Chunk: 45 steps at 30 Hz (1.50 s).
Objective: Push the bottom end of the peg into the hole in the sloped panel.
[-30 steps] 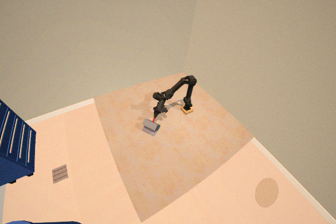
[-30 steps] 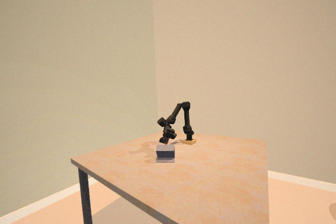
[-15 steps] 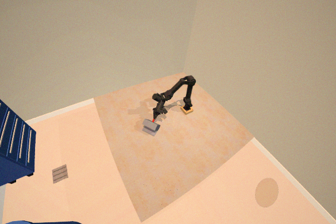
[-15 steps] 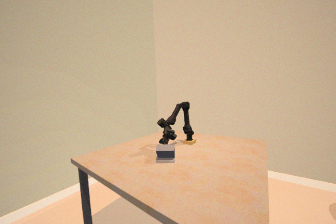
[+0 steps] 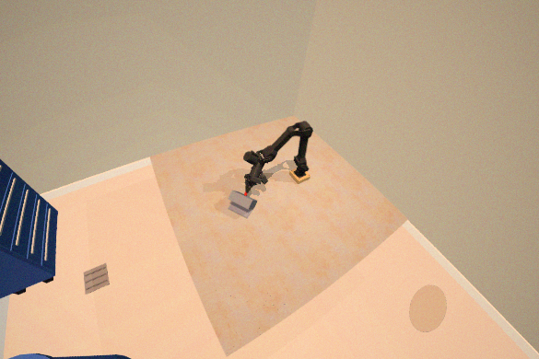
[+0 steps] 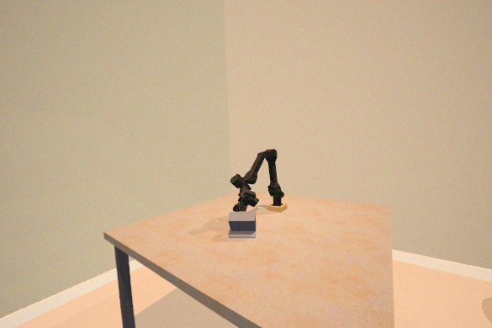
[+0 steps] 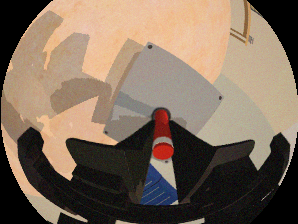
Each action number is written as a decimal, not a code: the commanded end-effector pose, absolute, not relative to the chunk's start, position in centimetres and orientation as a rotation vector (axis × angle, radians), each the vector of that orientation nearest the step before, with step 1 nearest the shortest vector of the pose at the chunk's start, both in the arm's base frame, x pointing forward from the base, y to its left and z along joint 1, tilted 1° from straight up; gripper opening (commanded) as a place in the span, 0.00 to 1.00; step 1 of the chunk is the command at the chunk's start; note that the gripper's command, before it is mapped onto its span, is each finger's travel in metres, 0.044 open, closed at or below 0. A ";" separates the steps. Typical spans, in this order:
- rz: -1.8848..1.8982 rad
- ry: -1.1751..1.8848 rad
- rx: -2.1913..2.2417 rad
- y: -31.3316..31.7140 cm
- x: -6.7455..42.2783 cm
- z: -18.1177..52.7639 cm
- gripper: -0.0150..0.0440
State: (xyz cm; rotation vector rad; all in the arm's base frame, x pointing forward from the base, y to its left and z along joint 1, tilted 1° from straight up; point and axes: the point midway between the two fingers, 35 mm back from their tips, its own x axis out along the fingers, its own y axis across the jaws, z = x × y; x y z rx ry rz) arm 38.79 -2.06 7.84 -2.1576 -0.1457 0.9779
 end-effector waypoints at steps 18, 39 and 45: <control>0.979 -0.145 -2.157 -2.0 38.9 7.7 0.43; 0.982 -0.142 -2.158 -2.9 37.9 8.7 1.00; 0.983 -0.140 -2.158 -3.3 37.3 9.3 1.00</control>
